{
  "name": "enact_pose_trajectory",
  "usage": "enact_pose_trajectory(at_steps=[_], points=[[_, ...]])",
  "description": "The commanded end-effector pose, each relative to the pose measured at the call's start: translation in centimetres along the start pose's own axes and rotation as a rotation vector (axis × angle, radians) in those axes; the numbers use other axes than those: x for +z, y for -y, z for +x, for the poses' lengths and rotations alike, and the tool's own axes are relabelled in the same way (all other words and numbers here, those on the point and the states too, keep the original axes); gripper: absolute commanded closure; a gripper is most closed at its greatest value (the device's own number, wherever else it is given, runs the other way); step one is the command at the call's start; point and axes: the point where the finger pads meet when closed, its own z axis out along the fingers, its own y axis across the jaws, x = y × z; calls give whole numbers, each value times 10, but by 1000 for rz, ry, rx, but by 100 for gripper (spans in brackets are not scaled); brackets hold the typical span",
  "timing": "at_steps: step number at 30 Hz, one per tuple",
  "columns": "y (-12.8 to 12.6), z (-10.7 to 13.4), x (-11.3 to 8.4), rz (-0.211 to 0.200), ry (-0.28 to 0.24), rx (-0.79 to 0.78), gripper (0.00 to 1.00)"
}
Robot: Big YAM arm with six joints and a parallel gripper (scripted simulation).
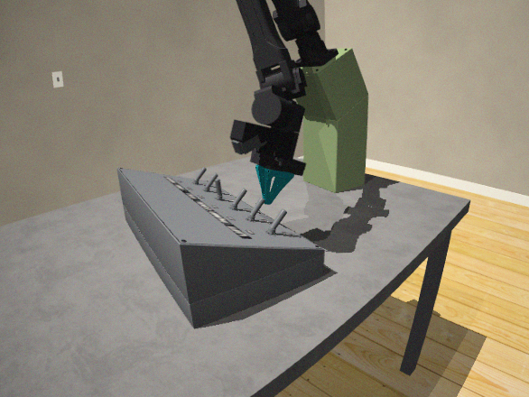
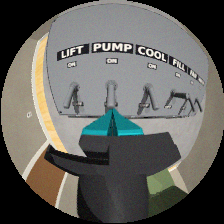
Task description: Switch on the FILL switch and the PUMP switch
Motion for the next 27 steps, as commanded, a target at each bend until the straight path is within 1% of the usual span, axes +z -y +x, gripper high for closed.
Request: enact_pose_trajectory(at_steps=[1,8,10,27], points=[[-3,-45,-4,-7,68,46,100],[-4,-50,-4,-10,76,53,100],[-3,-49,-4,-7,69,48,100],[-3,-51,-4,-9,73,51,100]])
